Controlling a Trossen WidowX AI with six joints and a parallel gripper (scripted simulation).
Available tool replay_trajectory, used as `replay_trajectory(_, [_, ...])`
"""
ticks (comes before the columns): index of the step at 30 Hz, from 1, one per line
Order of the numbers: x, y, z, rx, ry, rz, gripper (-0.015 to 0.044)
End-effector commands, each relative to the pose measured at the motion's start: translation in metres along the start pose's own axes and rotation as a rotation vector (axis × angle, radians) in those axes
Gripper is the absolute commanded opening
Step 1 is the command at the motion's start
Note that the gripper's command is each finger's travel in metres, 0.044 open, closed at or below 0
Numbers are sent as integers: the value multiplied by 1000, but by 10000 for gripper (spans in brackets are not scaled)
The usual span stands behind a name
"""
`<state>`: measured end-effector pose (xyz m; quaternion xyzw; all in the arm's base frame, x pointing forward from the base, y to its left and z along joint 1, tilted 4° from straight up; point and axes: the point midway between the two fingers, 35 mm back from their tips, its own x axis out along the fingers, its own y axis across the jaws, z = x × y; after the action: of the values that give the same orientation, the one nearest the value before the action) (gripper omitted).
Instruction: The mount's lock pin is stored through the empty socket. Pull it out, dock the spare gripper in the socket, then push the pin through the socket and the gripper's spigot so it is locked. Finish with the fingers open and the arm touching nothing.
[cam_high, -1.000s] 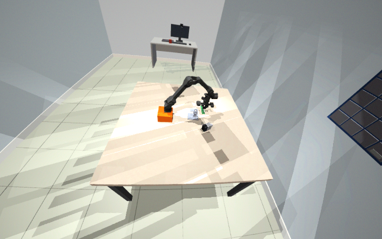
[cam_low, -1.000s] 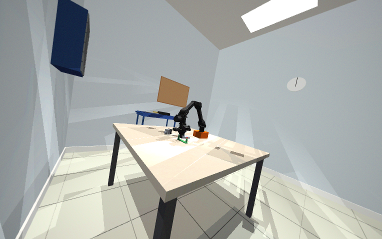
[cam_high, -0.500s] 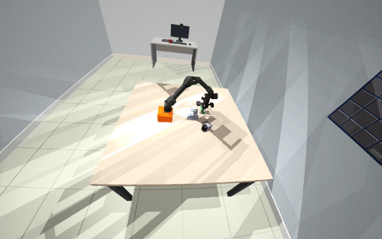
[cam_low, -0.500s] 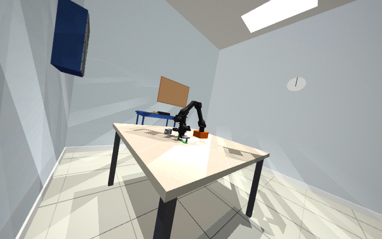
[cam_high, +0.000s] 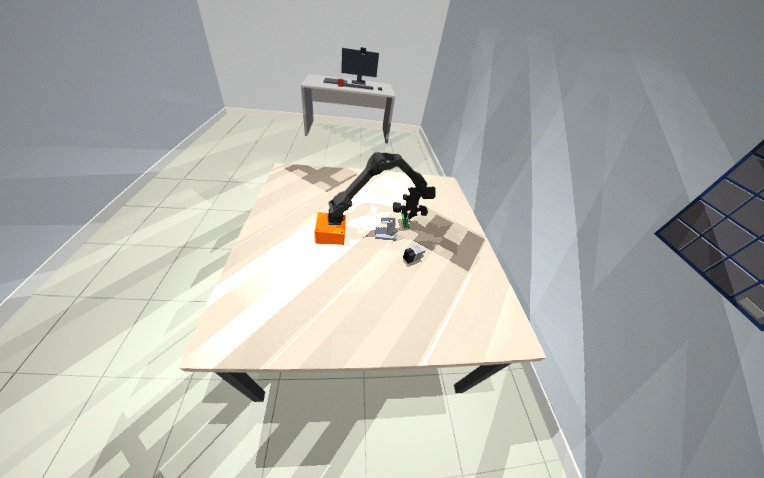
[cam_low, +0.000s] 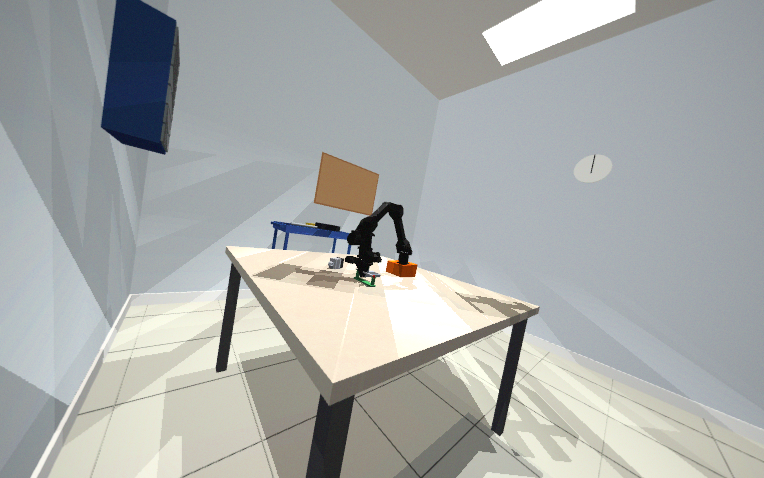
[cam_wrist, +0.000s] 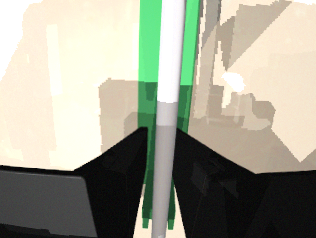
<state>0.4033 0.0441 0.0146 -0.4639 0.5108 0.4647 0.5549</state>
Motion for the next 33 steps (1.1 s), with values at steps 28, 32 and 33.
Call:
replay_trajectory(28, [-34,9,0,0,9,37,440])
replay_trajectory(32, [-39,11,0,0,11,45,440])
replay_trajectory(33, [-40,11,0,0,11,46,440])
